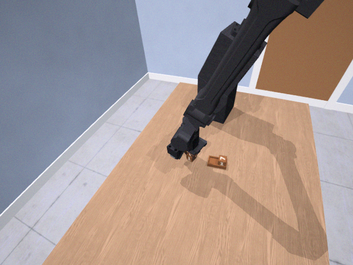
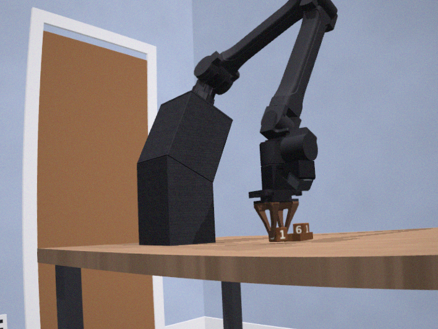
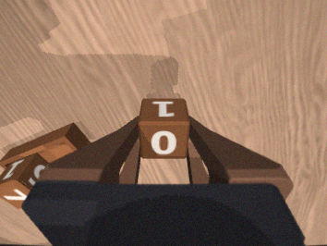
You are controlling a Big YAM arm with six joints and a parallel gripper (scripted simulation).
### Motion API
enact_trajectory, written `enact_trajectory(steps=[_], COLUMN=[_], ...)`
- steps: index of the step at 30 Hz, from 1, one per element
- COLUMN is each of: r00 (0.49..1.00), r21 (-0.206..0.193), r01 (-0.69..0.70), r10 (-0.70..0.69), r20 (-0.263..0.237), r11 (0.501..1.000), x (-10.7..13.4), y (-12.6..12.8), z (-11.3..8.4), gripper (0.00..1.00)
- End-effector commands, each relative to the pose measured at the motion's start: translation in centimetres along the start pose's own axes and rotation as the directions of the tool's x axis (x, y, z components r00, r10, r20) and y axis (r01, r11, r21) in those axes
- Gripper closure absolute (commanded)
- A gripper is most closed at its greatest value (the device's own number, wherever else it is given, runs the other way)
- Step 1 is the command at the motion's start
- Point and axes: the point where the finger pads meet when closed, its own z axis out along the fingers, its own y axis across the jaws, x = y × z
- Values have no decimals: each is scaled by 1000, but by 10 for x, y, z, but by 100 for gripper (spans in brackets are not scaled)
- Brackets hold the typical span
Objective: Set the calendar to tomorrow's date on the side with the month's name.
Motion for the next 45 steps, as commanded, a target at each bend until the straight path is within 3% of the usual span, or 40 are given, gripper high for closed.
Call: enact_trajectory(steps=[1, 45], r00=[1000, 1000], r21=[-3, 0], r01=[1, -15], r10=[-1, 15], r20=[16, 5], r11=[1000, 1000], x=[-10, -3], y=[-2, -9], z=[-5, -3], gripper=[74, 74])
